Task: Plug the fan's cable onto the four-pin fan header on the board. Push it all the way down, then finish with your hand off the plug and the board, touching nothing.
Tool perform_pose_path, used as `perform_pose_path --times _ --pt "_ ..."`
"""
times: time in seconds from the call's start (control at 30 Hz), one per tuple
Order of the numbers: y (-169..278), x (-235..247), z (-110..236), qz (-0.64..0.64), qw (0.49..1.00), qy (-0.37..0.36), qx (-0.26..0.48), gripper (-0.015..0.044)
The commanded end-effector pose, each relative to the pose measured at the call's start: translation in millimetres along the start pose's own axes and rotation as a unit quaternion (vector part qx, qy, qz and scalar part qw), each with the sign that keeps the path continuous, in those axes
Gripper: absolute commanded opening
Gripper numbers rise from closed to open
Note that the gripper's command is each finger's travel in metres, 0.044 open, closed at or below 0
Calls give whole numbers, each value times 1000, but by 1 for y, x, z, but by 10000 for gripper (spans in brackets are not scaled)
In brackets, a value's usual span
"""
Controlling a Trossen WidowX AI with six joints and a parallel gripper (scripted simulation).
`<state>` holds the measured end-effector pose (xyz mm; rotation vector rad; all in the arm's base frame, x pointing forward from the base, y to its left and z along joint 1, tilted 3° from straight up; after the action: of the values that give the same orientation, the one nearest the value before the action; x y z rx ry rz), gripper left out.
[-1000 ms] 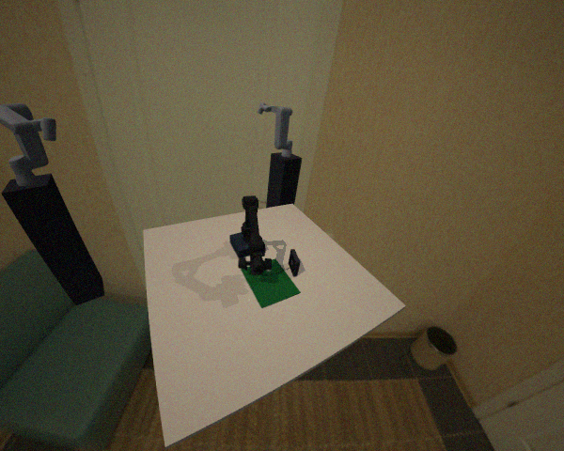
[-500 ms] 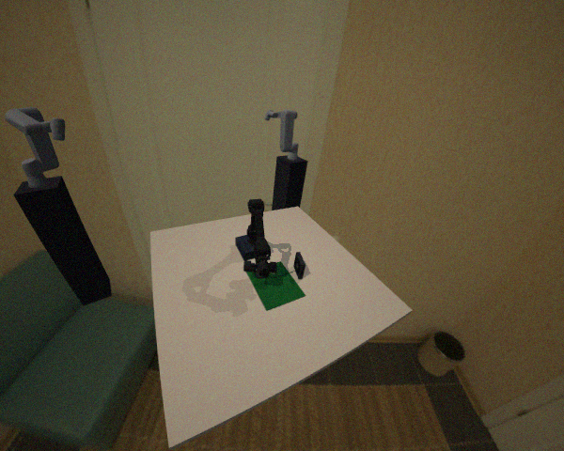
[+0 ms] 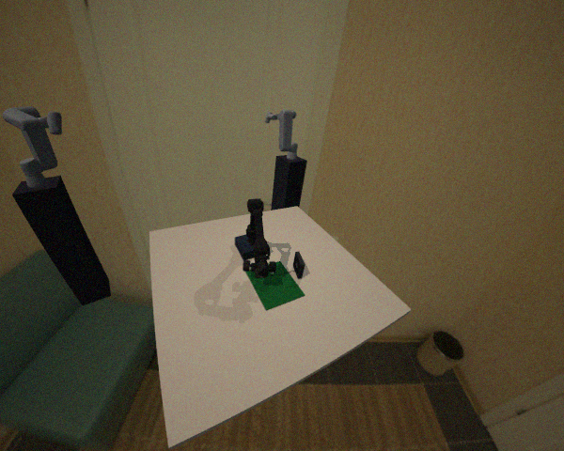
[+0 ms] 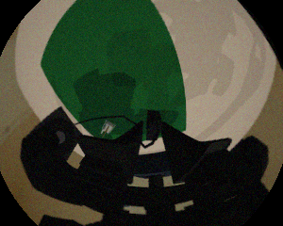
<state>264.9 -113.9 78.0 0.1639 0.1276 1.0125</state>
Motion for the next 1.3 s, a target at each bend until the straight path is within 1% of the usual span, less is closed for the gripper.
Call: perform_pose_path --times 0.0,0.27,0.33,0.37,1.27 --pt "0 0 1 0 1000 0 0 110" --pt "0 0 1 0 1000 0 0 57" --pt "0 0 3 0 1000 0 0 4" --pt "0 0 5 0 1000 0 0 0" --pt "20 1 88 2 1000 -1 -1 0"
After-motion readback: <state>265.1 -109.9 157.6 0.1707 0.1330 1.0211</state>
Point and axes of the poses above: the point midway between the two fingers, 35 mm back from their tips, its own z axis back along the fingers, its own x axis across the jaws, y = z × x, the point moved 8 cm from there along z, back along the fingers, and after that the axes turned 3 degrees about z, right-handed, at the moved point
